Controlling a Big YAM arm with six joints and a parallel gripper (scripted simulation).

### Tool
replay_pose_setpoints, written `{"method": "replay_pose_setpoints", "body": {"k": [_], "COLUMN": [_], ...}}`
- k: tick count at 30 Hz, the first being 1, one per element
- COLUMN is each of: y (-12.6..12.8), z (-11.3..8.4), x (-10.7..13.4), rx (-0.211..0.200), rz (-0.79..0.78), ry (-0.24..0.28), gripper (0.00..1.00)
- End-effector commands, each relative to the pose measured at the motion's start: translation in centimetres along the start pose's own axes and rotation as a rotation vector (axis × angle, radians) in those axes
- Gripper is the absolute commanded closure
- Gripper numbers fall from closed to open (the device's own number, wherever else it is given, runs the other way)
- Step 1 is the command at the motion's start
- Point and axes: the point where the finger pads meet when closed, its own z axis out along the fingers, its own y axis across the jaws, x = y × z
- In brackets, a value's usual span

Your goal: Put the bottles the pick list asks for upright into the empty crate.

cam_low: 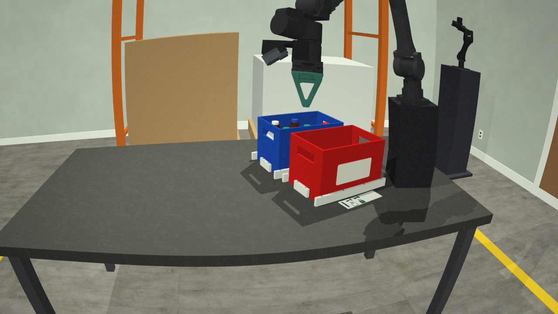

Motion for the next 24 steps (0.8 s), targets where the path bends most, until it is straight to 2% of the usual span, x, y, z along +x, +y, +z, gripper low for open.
{"method": "replay_pose_setpoints", "body": {"k": [1, 2, 3, 4, 7, 8, 9, 10, 11, 13, 16, 17, 18, 19, 21, 23, 24], "y": [1.9, 1.4, 3.6, 1.4, 1.5, 1.9, 1.4, 3.6, 1.3, 1.3, 1.7, 1.1, 3.4, 1.0, 0.8, 0.8, 3.1], "z": [-1.9, -1.9, -3.7, -2.0, -2.0, -2.1, -2.1, -3.8, -2.2, -2.3, -2.4, -2.5, -4.1, -2.6, -2.8, -2.8, -4.3], "x": [1.9, 2.8, 1.7, 3.8, 4.3, 4.5, 5.3, 4.3, 6.3, 7.3, 8.3, 9.2, 8.3, 10.2, 11.1, 11.1, 10.3], "rx": [-0.038, 0.007, -0.018, 0.027, 0.024, 0.007, 0.054, 0.026, 0.073, 0.073, 0.051, 0.101, 0.071, 0.12, 0.12, 0.12, 0.097], "rz": [0.016, 0.039, 0.051, 0.055, 0.055, 0.054, 0.075, 0.087, 0.09, 0.09, 0.089, 0.109, 0.121, 0.122, 0.122, 0.122, 0.14], "ry": [-0.027, -0.001, -0.029, 0.005, 0.003, -0.009, 0.01, -0.018, 0.014, 0.015, 0.002, 0.016, -0.01, 0.017, 0.018, 0.018, -0.01], "gripper": [0.39, 0.39, 0.39, 0.39, 0.39, 0.39, 0.39, 0.39, 0.39, 0.39, 0.39, 0.39, 0.39, 0.39, 0.39, 0.39, 0.39]}}
